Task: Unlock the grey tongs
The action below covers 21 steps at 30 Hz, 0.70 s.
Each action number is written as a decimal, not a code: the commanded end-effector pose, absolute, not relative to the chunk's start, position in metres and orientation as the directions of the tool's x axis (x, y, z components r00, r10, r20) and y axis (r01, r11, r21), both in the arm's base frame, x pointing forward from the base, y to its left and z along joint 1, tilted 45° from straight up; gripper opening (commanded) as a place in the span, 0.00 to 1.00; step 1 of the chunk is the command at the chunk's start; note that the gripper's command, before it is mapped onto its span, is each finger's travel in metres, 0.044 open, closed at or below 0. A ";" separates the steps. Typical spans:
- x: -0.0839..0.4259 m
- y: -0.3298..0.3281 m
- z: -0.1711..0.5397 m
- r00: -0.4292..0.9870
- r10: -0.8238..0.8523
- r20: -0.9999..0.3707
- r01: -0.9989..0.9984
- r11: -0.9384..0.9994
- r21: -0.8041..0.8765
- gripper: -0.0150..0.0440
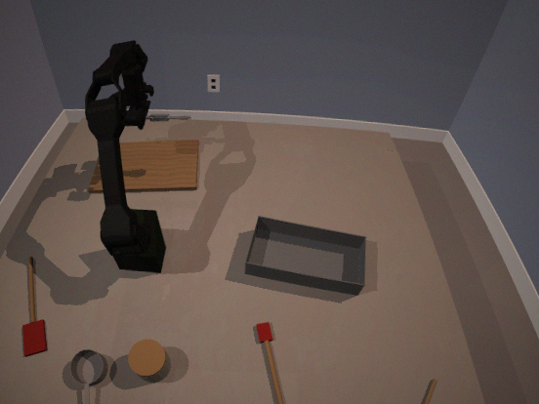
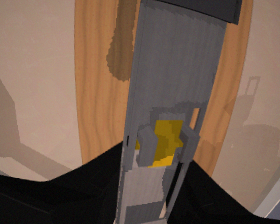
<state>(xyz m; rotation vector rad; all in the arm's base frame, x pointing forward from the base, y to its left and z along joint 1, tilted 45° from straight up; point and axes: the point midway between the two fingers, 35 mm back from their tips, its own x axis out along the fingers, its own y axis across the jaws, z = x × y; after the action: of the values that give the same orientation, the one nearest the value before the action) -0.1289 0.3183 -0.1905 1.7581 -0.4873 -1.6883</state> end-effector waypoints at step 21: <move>-0.132 0.311 -0.189 -0.388 -0.703 -0.596 0.160 -0.688 0.708 0.00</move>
<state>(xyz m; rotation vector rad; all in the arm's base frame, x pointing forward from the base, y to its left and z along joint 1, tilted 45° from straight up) -0.1367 0.3089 -0.1903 1.4114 -0.6811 -1.9891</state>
